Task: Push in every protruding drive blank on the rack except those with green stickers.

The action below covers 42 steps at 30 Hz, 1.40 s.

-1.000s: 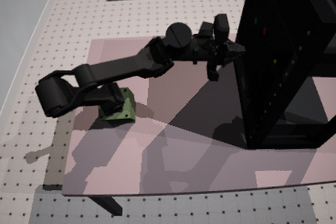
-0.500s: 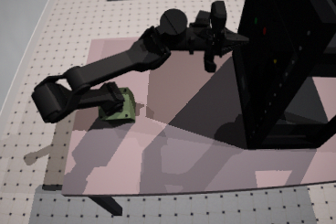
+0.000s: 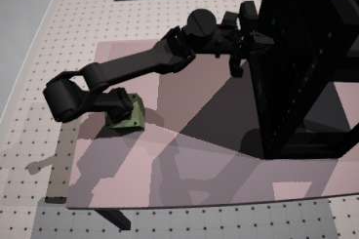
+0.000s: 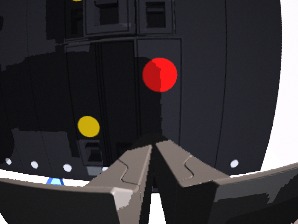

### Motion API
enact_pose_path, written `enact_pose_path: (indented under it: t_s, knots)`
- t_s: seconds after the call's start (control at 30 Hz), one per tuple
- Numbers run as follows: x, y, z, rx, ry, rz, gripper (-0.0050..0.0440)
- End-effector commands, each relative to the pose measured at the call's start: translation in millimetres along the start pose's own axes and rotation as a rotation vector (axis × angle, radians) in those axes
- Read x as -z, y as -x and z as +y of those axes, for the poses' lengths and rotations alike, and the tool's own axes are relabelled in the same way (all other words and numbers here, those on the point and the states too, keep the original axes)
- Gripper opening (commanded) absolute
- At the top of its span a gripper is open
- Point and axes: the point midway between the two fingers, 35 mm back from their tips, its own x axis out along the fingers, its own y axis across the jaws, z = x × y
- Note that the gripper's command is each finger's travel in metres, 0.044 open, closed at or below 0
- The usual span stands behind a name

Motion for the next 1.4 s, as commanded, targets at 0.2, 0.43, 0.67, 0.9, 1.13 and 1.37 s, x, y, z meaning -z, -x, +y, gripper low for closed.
enact_pose_path:
  t_s: [0.2, 0.43, 0.67, 0.9, 1.13, 1.37]
  knots:
    - [4.1, -2.3, -11.1, 0.023, -0.015, 0.007, 0.0000]
    - [4.5, -8.2, -14.9, 0.023, -0.015, 0.007, 0.0000]
    - [4.5, -8.7, -15.3, 0.023, -0.015, 0.007, 0.0000]
    - [4.5, -8.7, -15.3, 0.023, -0.015, 0.007, 0.0000]
    - [4.5, -14.8, -14.9, 0.023, -0.015, 0.007, 0.0000]
    - [4.5, -18.7, -14.7, 0.023, -0.015, 0.007, 0.0000]
